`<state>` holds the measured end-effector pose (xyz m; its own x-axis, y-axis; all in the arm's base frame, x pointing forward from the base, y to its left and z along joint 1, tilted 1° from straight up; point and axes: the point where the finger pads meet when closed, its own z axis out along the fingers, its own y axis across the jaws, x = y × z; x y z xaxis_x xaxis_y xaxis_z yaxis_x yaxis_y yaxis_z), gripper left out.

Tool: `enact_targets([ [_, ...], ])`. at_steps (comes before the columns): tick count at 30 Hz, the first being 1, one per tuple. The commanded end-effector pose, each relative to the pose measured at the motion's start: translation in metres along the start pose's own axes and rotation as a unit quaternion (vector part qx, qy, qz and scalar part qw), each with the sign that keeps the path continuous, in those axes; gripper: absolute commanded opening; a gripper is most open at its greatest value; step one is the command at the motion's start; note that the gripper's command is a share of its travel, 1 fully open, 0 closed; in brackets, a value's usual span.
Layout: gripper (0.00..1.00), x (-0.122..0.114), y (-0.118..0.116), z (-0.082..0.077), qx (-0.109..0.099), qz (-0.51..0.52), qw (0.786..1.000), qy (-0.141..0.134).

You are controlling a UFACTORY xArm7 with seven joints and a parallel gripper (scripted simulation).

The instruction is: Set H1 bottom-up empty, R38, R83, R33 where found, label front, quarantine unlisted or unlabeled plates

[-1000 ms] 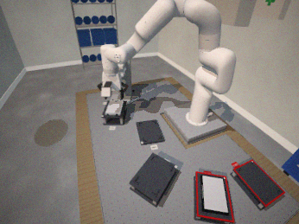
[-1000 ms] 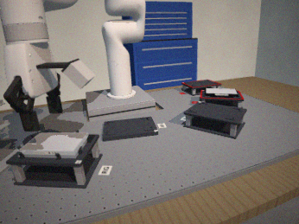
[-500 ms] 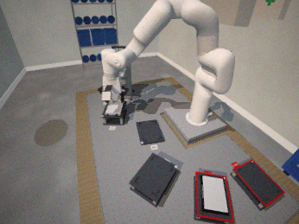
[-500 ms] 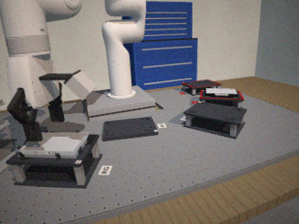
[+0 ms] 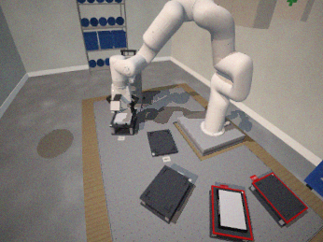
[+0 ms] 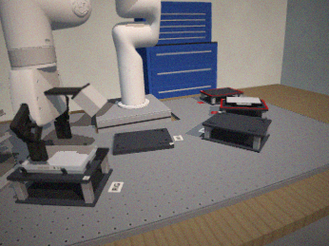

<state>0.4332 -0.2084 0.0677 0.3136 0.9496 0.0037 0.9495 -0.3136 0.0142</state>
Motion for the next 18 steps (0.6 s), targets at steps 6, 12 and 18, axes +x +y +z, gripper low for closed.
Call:
enact_targets([
  [6, 1.00, -0.0002, 0.0014, 0.0007, -0.002, 0.000, 1.000, 0.000],
  [12, 1.00, -0.0002, 0.0014, 0.0040, -0.002, 0.000, 1.000, 0.000],
  [18, 1.00, -0.0002, 0.0014, 0.0080, -0.002, 0.000, 1.000, 0.000],
])
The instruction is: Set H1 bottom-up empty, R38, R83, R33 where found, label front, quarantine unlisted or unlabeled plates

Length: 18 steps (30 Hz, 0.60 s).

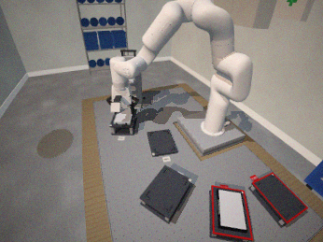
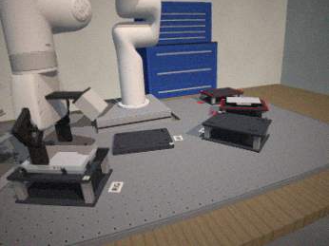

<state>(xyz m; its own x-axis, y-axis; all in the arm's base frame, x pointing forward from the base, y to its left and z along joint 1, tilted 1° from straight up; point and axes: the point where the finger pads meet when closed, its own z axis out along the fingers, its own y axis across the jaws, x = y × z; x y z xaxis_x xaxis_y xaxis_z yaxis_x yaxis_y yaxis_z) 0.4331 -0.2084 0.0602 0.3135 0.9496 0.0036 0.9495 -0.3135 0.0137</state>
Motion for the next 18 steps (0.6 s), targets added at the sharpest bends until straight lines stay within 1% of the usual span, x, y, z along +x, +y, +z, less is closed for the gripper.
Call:
enact_targets([
  [1, 1.00, 0.000, 0.002, 0.001, -0.002, 0.000, 1.000, 0.000],
  [18, 1.00, 0.000, 0.002, 0.011, -0.002, 0.000, 1.000, 0.000],
])
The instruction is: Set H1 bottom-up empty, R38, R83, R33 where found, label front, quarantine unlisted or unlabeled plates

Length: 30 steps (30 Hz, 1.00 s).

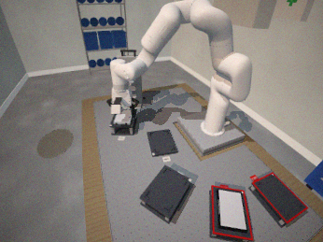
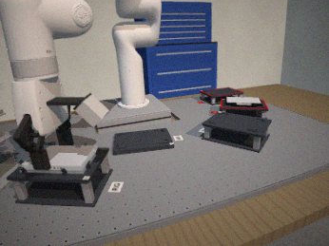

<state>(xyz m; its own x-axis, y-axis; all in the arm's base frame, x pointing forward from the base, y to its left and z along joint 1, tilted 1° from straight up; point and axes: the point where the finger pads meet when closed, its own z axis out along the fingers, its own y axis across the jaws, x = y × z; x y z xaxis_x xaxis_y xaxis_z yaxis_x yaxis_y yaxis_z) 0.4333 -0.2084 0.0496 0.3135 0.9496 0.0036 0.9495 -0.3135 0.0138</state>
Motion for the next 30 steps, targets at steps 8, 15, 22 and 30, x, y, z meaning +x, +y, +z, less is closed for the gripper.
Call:
enact_targets([
  [8, 1.00, -0.0003, 0.0016, 0.0005, -0.002, 0.000, 1.000, 0.000],
  [15, 1.00, -0.0003, 0.0016, 0.0005, -0.002, 0.000, 1.000, 0.000],
  [22, 0.00, -0.0003, 0.0016, -0.0001, -0.002, 0.000, 1.000, 0.000],
  [30, 0.00, -0.0003, 0.0016, -0.0001, -0.002, 0.000, 1.000, 0.000],
])
